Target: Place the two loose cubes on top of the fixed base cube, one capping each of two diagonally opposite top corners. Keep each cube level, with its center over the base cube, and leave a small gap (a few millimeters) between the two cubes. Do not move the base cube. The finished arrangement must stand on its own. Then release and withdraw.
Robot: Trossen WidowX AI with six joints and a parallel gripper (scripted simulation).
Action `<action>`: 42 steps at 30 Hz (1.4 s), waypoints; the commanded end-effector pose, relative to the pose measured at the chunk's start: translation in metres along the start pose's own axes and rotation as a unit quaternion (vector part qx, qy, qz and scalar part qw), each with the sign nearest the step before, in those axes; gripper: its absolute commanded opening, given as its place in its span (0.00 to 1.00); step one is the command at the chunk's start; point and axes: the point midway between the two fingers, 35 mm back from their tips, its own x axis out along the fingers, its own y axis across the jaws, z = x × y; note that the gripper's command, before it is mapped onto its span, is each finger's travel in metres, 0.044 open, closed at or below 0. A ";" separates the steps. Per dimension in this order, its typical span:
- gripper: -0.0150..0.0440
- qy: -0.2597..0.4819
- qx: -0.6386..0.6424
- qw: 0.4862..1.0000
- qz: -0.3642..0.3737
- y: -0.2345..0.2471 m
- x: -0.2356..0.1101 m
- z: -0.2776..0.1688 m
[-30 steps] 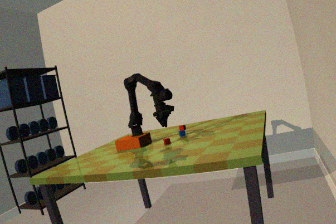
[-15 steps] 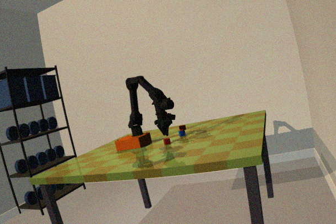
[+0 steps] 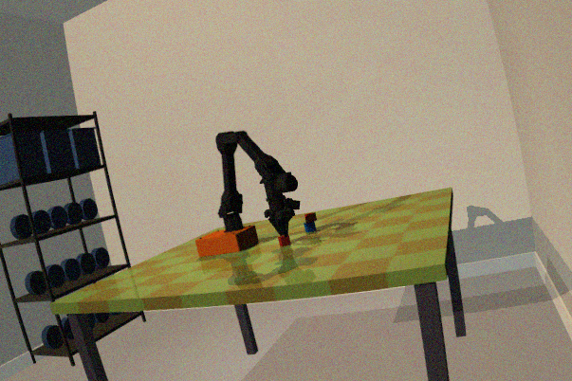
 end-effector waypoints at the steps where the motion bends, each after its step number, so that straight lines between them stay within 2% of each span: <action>1: 0.70 0.003 -0.002 1.000 0.004 0.003 0.010 -0.001; 7: 0.70 0.003 -0.002 1.000 0.004 0.003 0.017 -0.002; 13: 0.44 0.003 -0.002 1.000 0.004 0.003 0.017 -0.002; 19: 0.43 0.003 -0.002 1.000 0.004 0.002 0.013 -0.001; 42: 0.43 0.003 -0.002 1.000 0.004 -0.003 -0.059 0.001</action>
